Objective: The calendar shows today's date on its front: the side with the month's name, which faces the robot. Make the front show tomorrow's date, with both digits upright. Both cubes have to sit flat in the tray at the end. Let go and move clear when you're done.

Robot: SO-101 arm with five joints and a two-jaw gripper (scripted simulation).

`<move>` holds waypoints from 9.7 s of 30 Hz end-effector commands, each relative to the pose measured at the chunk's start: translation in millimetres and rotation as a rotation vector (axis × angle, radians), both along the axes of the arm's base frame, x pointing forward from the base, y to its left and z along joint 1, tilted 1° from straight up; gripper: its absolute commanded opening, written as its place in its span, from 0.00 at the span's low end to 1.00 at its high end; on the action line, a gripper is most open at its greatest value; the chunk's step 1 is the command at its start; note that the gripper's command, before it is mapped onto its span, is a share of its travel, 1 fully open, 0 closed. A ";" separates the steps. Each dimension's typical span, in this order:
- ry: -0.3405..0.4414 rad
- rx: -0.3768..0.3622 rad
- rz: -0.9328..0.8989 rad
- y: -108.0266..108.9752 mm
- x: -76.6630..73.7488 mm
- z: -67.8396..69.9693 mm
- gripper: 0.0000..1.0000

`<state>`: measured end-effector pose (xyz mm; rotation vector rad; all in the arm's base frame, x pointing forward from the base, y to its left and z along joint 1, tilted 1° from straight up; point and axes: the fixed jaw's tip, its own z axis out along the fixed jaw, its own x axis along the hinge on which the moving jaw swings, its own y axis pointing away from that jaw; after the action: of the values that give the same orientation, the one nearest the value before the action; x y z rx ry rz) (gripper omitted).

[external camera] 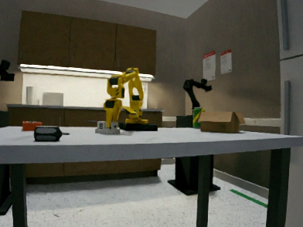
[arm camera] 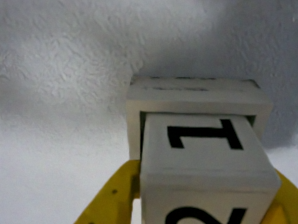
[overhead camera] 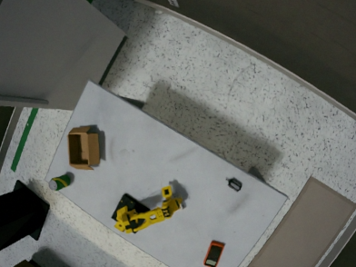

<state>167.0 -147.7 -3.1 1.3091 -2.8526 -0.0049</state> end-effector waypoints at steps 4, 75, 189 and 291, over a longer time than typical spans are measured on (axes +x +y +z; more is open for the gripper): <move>0.014 0.014 -0.002 2.3 0.0 -3.0 0.20; 0.014 0.014 -0.002 1.2 1.1 5.1 0.00; 0.006 0.003 0.880 180.9 34.2 32.5 0.00; -0.018 -0.003 0.977 199.5 26.8 9.3 0.00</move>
<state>199.7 51.7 13.3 2.5268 -1.9281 0.0490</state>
